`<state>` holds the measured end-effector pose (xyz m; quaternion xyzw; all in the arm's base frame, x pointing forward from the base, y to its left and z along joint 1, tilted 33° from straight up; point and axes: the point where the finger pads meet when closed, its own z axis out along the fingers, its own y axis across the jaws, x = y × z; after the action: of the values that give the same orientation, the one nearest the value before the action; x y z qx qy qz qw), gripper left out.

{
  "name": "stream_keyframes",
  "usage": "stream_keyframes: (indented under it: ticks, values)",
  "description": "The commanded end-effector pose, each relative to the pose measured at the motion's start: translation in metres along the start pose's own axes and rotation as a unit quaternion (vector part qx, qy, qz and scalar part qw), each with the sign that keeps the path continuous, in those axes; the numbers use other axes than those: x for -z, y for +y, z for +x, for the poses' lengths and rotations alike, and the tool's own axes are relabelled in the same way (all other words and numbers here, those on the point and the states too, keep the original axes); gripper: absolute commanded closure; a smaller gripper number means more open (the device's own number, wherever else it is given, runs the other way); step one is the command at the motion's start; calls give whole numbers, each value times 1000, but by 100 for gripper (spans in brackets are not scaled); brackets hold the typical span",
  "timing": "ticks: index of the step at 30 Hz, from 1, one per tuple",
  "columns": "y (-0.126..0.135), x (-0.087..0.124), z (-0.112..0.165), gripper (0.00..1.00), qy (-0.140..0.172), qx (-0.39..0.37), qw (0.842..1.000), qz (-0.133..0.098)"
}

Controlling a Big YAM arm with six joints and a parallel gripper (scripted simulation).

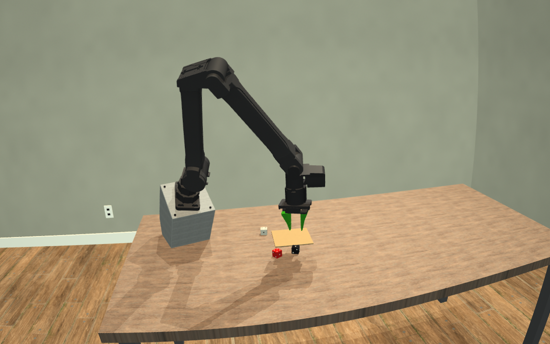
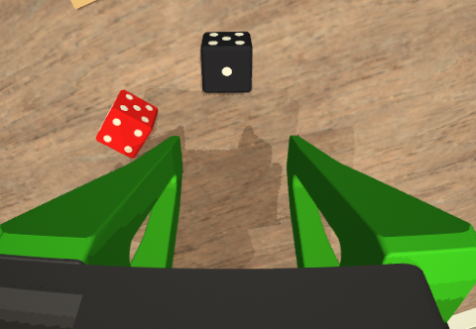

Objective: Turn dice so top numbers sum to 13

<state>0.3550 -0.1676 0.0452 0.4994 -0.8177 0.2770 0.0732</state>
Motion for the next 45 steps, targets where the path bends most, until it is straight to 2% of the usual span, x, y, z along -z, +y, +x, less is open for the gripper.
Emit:
stream_keyframes:
  ticks: [1, 45]
  values:
    - [2, -9, 0, 61, 0, 4, 1000, -6]
    - [-1, -56, -1, 61, -1, 3, 1000, -3]
